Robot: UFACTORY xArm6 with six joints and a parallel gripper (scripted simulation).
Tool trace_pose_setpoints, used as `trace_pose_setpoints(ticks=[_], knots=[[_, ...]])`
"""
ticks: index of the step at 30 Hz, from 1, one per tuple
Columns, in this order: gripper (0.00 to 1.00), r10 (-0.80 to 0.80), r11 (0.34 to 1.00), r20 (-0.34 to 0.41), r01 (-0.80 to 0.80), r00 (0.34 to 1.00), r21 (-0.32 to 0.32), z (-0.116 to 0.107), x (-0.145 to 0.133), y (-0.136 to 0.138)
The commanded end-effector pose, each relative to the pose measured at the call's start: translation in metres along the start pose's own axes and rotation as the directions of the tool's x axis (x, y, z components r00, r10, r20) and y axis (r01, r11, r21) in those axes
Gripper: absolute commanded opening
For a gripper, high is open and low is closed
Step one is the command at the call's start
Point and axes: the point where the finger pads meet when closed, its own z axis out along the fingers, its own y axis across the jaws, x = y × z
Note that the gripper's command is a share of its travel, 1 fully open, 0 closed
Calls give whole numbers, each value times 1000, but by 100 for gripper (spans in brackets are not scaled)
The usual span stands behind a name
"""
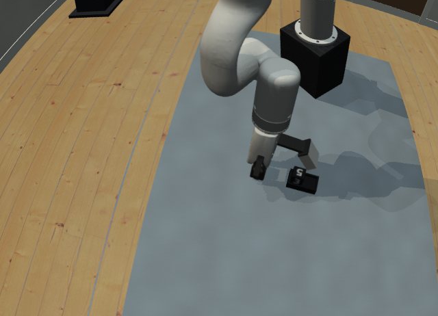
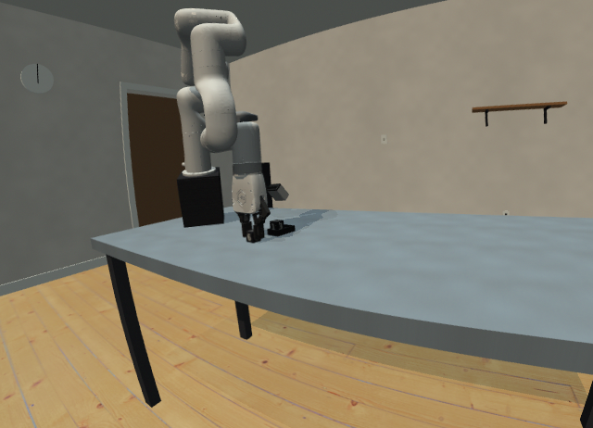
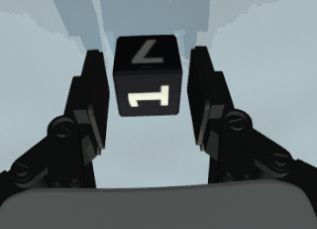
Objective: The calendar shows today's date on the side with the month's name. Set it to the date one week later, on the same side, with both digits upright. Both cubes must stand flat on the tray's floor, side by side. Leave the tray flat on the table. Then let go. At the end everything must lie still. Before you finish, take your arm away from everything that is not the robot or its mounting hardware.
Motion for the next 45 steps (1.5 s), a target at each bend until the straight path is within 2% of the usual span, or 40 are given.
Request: trace_pose_setpoints(ticks=[1, 2, 3, 38, 45], knots=[[47, 0, 1000, 0, 0, 1000, -2, -1, 0, 1], [47, 0, 1000, 0, 0, 1000, -2, -1, 0, 1], [27, 0, 1000, 0, 0, 1000, -2, -1, 0, 1], [27, 0, 1000, 0, 0, 1000, -2, -1, 0, 1], [27, 0, 1000, 0, 0, 1000, -2, -9, 0, 1]])
